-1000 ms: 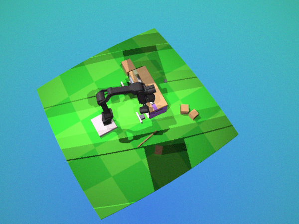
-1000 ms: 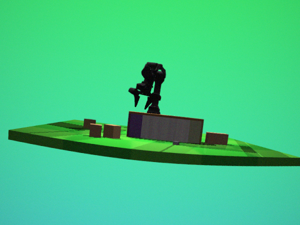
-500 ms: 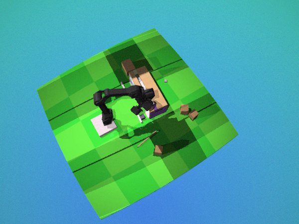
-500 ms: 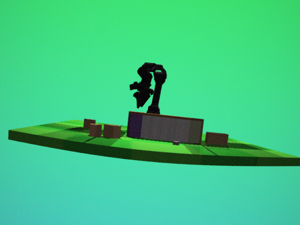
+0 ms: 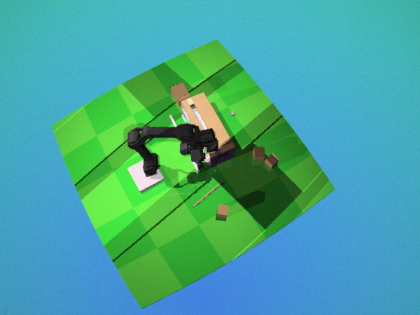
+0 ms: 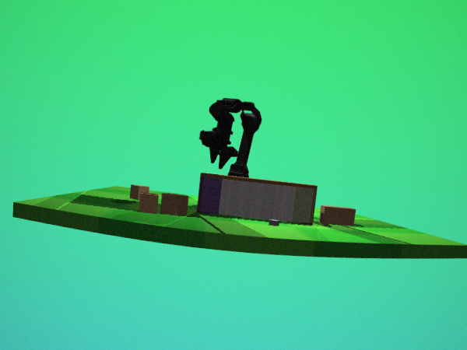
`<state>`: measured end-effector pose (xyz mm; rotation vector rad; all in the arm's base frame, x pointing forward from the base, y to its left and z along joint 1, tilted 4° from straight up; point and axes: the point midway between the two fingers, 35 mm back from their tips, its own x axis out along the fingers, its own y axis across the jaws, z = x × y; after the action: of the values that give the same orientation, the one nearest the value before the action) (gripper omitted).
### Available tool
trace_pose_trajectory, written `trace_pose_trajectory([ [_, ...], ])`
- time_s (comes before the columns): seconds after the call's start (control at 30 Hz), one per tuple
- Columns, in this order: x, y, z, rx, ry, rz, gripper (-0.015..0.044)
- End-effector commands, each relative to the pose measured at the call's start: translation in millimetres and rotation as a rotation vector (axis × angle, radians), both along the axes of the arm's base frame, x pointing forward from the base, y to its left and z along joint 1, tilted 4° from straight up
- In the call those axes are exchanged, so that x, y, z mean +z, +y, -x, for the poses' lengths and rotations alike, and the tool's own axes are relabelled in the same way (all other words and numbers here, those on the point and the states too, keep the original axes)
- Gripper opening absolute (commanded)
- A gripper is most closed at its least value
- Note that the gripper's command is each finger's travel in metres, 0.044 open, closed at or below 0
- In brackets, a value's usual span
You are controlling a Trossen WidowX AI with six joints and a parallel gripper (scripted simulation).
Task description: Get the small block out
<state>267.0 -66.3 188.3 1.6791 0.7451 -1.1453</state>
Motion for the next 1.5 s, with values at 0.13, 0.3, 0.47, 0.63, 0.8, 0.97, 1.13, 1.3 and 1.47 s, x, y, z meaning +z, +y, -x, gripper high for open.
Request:
trace_pose_trajectory([
  [0.13, 1, -3, 12, -0.972, -0.093, -0.53, 0.0285],
  [0.3, 1, -3, 12, -1.0, -0.094, -0.545, 0.0285],
  [0.47, 1, -3, 12, -1.0, -0.094, -0.545, 0.0285],
  [0.63, 1, -3, 12, -1.0, -0.094, -0.545, 0.0285],
  [0.8, 1, -3, 12, -1.0, -0.094, -0.545, 0.0285],
  [0.97, -27, -3, 7, -0.98, -0.097, -0.543, 0.0285],
  [1.13, -85, 0, 6, -0.993, -0.094, -0.545, 0.0285],
  [1.3, -93, 1, 7, -1.001, -0.093, -0.546, 0.0285],
  [1.47, -99, 1, 5, -1.0, -0.093, -0.546, 0.0285],
])
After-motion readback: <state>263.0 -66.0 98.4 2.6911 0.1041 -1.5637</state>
